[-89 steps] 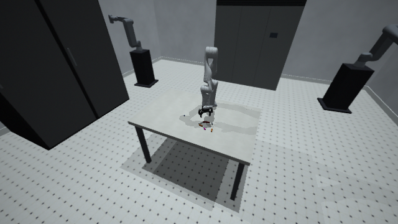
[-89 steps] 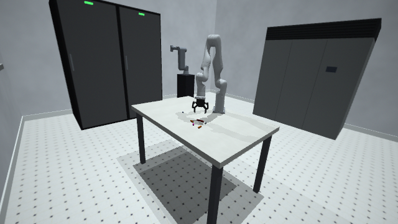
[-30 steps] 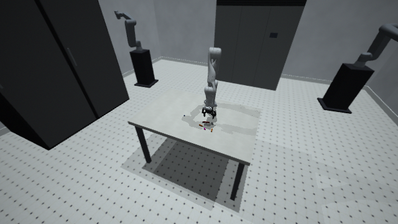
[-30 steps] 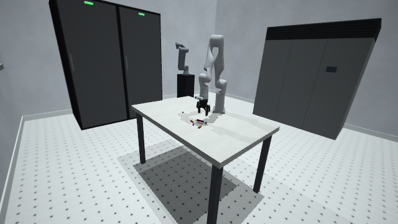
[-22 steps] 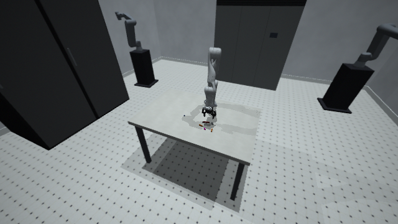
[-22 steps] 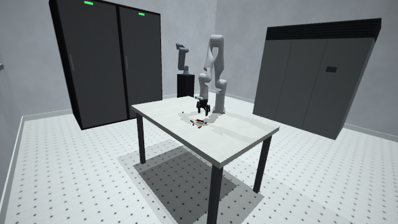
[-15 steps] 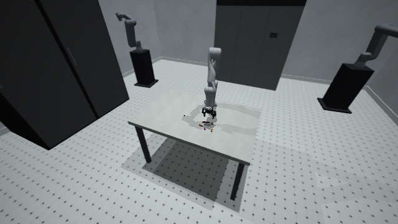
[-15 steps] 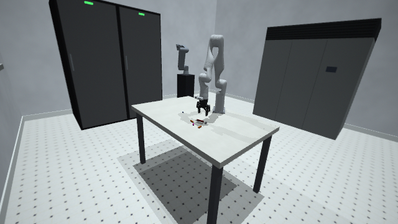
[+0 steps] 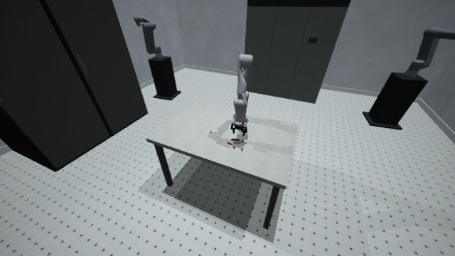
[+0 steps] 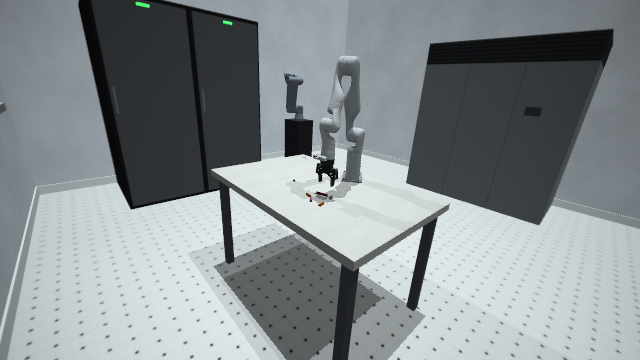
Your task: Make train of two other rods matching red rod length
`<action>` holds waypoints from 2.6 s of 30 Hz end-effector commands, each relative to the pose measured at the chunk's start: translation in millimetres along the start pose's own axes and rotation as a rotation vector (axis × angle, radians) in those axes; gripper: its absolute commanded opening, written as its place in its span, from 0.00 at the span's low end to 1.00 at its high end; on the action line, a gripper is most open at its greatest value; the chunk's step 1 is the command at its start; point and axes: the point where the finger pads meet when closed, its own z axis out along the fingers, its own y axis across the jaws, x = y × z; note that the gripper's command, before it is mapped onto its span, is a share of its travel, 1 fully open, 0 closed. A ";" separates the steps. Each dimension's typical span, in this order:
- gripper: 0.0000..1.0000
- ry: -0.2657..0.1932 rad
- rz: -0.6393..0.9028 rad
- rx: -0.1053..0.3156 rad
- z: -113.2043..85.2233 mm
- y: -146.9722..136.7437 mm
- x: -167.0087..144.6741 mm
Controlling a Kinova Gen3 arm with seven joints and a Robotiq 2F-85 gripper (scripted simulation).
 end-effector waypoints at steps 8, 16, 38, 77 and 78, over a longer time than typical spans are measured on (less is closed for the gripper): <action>1.00 0.001 0.000 0.000 -0.4 -0.1 0.4; 1.00 0.001 0.000 0.000 -0.4 -0.1 0.4; 1.00 -0.006 0.085 -0.003 0.7 7.8 0.4; 1.00 -0.016 2.110 -0.019 2.3 176.7 -2.1; 1.00 -0.013 2.149 -0.017 1.8 180.1 -2.0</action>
